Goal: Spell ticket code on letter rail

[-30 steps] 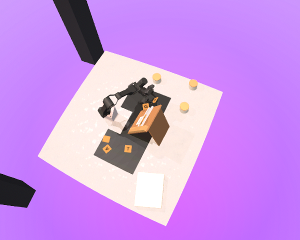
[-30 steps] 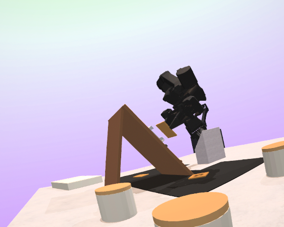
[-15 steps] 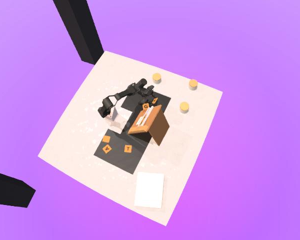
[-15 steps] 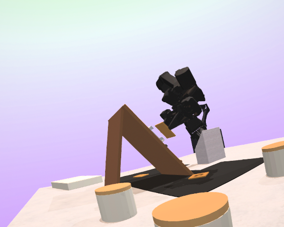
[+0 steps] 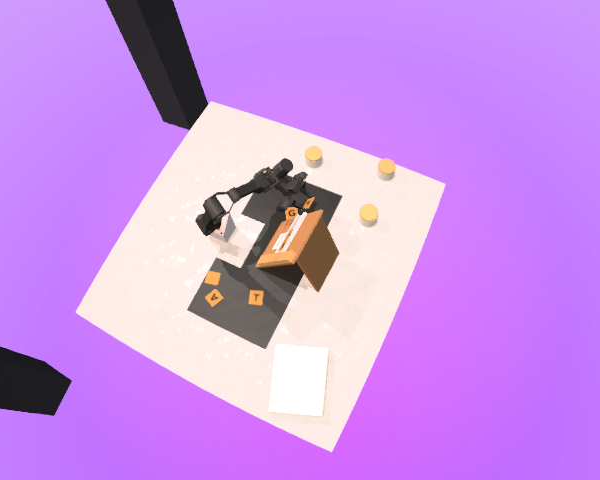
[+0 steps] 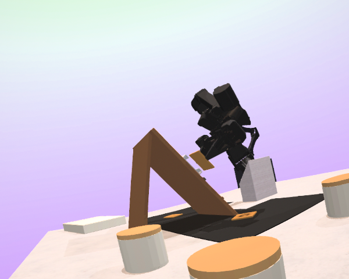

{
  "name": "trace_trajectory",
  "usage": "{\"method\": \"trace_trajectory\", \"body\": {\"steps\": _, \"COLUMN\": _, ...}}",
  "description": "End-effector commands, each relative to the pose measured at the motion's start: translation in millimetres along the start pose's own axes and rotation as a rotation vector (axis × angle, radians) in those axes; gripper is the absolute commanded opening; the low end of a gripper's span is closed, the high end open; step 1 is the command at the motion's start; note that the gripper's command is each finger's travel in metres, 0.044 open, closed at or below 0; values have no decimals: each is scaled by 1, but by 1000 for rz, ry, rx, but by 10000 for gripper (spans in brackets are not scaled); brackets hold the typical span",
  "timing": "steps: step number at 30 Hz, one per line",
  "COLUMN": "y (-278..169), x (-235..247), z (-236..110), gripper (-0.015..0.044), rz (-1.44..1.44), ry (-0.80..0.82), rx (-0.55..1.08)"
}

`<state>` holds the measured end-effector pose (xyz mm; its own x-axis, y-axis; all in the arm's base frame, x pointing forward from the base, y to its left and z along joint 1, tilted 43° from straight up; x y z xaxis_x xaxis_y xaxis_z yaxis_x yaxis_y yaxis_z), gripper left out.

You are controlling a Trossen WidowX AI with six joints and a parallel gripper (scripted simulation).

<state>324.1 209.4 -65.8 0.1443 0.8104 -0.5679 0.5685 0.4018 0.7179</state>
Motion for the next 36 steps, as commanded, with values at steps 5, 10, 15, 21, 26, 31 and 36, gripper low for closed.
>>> {"method": "trace_trajectory", "body": {"steps": 5, "y": -1, "x": -4, "z": 0, "gripper": 0, "rz": -5, "ry": 3, "rx": 3}}
{"method": "trace_trajectory", "body": {"steps": 10, "y": 0, "x": -7, "z": 0, "gripper": 0, "rz": -5, "ry": 2, "rx": 3}}
{"method": "trace_trajectory", "body": {"steps": 15, "y": 0, "x": -9, "z": 0, "gripper": 0, "rz": -5, "ry": 2, "rx": 3}}
{"method": "trace_trajectory", "body": {"steps": 21, "y": 0, "x": -12, "z": 0, "gripper": 0, "rz": -6, "ry": 2, "rx": 3}}
{"method": "trace_trajectory", "body": {"steps": 26, "y": 1, "x": -15, "z": 0, "gripper": 0, "rz": -6, "ry": 2, "rx": 3}}
{"method": "trace_trajectory", "body": {"steps": 31, "y": 1, "x": -17, "z": 0, "gripper": 0, "rz": -6, "ry": 2, "rx": 3}}
{"method": "trace_trajectory", "body": {"steps": 36, "y": 1, "x": -20, "z": 0, "gripper": 0, "rz": -6, "ry": 2, "rx": 3}}
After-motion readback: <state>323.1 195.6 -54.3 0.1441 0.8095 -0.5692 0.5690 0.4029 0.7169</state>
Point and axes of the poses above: the point midway between the two fingers, 35 mm back from their tips, its own z axis out along the fingers, its own x axis across the jaws, y = z × x, the point moved 1 cm from there along -z, back along the fingers, and after that the axes turned 8 degrees about z, right-handed, at the moved point
